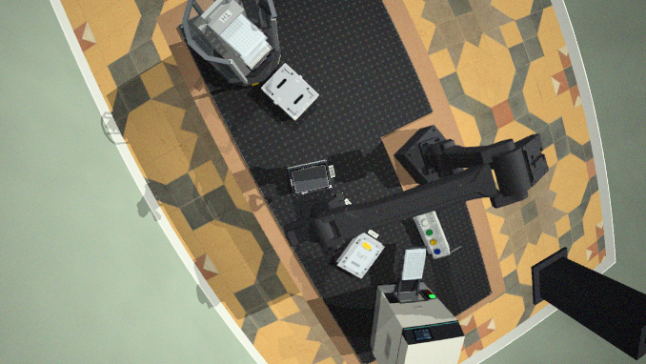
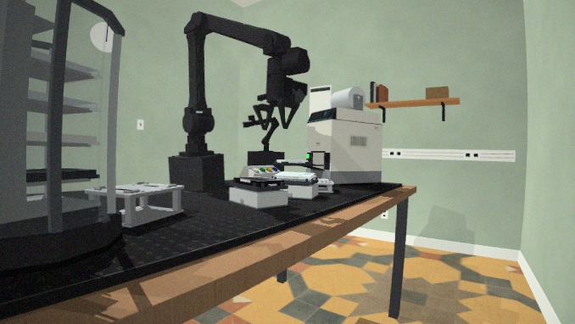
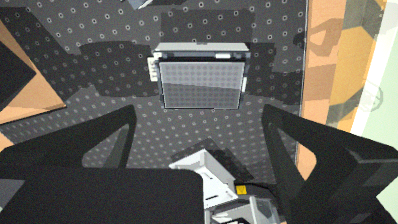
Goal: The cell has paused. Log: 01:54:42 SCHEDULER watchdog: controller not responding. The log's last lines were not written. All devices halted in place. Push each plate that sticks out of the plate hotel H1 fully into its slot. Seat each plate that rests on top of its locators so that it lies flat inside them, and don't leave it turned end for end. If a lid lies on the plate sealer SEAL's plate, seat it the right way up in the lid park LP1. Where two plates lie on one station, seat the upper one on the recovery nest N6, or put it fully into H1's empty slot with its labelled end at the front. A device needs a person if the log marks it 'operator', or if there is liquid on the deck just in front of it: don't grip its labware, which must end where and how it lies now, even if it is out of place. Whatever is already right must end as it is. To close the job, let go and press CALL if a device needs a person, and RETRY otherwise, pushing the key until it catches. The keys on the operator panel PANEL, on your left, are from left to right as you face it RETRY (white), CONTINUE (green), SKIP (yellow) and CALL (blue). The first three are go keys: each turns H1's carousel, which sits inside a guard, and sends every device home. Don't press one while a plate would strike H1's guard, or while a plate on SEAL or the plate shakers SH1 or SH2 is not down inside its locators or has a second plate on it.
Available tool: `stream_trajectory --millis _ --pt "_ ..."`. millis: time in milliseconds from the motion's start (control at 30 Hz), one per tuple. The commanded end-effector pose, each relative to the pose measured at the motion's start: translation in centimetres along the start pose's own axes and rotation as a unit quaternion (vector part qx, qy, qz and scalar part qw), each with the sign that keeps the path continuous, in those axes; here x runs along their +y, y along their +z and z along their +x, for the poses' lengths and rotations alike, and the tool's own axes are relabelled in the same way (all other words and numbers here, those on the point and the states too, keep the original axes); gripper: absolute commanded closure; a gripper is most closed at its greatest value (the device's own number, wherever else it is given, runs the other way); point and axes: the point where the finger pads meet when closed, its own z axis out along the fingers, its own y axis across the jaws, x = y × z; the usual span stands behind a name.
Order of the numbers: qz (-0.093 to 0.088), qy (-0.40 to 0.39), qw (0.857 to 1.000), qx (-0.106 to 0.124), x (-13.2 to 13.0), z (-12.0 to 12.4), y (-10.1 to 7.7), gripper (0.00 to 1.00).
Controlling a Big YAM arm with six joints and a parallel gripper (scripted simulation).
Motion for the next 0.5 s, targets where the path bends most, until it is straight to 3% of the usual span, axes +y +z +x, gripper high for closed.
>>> stream_trajectory --millis 0,67,133,167,233,467 --pt "0.015 -0.001 1.0 -0.004 -0.6 0.2 0.1 0.0" --pt "0.006 0.001 1.0 -0.003 -0.5 0.3 1.4 0.0" --pt "0.006 0.001 1.0 -0.003 -0.5 0.3 1.4 0.0" --pt "0.019 0.0 1.0 -0.005 -0.6 0.0 0.5 0.0" --pt "0.006 -0.002 1.0 -0.003 -0.5 0.0 2.2 0.0" --pt "0.006 -0.002 1.0 -0.003 -0.5 0.1 4.0 0.0"
